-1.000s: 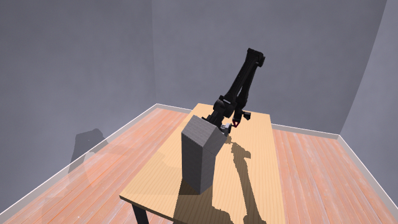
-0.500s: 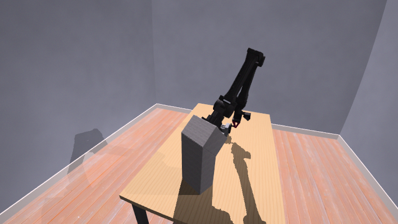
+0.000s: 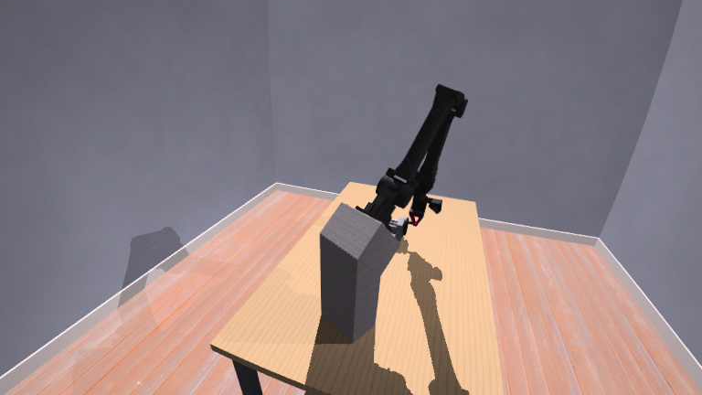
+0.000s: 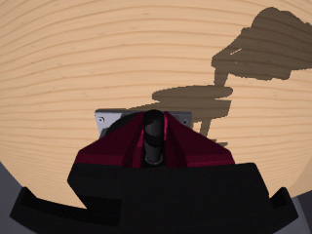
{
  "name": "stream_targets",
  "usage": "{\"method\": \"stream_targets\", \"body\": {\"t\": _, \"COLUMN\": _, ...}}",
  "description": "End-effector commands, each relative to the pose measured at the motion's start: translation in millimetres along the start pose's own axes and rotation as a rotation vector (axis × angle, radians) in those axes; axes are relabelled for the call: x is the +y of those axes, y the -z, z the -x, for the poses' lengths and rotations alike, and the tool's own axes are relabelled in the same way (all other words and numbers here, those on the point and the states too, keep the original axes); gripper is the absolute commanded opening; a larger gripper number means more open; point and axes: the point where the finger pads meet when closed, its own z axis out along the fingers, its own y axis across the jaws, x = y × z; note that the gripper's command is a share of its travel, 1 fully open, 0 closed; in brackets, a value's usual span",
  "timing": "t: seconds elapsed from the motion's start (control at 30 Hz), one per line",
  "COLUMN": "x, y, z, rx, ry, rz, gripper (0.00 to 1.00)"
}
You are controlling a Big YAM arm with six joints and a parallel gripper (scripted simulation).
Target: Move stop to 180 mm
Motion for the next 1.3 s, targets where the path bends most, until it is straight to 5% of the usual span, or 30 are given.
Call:
{"method": "stream_targets", "body": {"t": 0.0, "x": -25, "y": -6, "z": 6, "rx": -0.012, "ry": 0.004, "rz": -0.040, "gripper": 0.06}}
{"method": "stream_targets", "body": {"t": 0.2, "x": -37, "y": -10, "z": 4, "rx": -0.009, "ry": 0.006, "rz": -0.065, "gripper": 0.06}}
{"method": "stream_targets", "body": {"t": 1.27, "x": -39, "y": -34, "z": 6, "rx": -0.012, "ry": 0.004, "rz": -0.041, "gripper": 0.06}}
